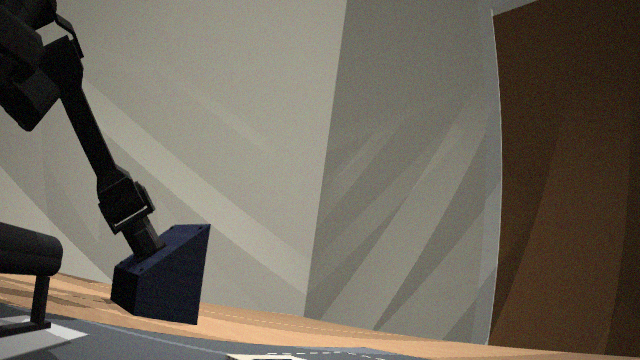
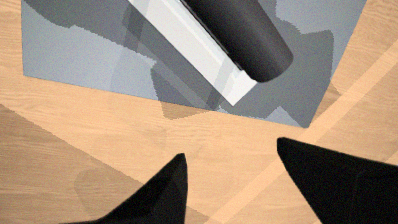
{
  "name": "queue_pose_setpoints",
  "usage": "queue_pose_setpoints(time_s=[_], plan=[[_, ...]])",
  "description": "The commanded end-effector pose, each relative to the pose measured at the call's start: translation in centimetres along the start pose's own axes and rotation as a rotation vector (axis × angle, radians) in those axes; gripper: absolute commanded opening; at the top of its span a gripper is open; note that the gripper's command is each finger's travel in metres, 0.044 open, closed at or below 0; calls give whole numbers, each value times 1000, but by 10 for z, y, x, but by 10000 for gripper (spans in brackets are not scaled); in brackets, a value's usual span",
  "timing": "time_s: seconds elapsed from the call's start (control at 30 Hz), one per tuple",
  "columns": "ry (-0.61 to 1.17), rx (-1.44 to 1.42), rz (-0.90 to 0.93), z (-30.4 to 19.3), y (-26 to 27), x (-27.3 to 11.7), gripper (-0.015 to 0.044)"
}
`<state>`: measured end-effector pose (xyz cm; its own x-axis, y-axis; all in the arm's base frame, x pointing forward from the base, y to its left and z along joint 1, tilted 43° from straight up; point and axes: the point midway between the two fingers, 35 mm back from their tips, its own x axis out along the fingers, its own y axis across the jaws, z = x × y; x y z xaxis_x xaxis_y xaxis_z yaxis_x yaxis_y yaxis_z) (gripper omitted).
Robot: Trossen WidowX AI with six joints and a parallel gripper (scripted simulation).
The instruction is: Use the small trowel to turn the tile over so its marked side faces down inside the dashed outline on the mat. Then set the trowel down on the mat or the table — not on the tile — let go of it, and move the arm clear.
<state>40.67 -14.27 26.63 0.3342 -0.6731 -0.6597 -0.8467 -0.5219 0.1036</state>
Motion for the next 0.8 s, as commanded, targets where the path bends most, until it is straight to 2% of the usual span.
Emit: queue_pose_setpoints(time_s=[0.0,0.47,0.77], plan=[[-44,-140,31,23,-7,2,270],[-161,-595,105,87,-21,-6,270],[-166,-617,108,90,-21,-5,270]])
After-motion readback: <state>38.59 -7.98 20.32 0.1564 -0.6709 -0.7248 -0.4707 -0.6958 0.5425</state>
